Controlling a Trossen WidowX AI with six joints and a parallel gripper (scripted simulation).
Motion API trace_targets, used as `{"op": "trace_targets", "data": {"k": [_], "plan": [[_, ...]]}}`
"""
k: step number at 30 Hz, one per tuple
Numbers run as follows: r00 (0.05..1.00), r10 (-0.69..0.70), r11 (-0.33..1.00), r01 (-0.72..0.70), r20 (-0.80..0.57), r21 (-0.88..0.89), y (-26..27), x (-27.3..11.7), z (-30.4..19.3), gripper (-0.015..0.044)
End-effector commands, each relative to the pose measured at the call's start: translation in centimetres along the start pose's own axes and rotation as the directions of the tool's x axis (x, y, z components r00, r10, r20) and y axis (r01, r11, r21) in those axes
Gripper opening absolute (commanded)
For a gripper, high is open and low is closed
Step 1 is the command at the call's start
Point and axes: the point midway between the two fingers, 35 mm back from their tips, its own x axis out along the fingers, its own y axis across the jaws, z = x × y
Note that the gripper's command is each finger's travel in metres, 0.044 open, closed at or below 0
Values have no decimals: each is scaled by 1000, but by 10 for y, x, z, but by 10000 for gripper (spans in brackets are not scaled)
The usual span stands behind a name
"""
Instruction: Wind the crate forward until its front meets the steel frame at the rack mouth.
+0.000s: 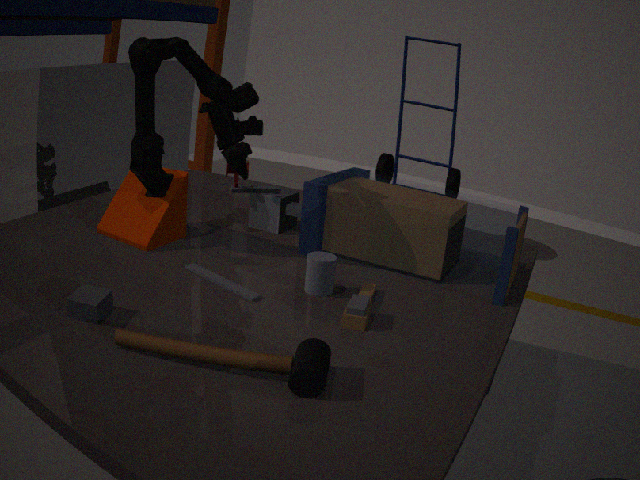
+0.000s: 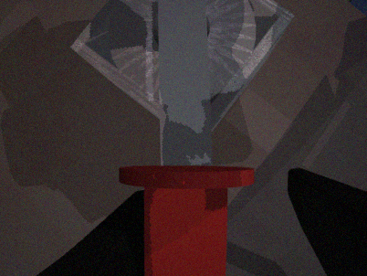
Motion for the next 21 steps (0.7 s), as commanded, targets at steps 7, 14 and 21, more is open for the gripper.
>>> {"op": "trace_targets", "data": {"k": [7,14,21], "plan": [[1000,-6,1000,6,-3,-2,-1,0,-1,440],[1000,-3,1000,3,-2,-2,2,-44,21,440],[1000,-2,1000,2,-2,-1,2,-60,26,440]]}}
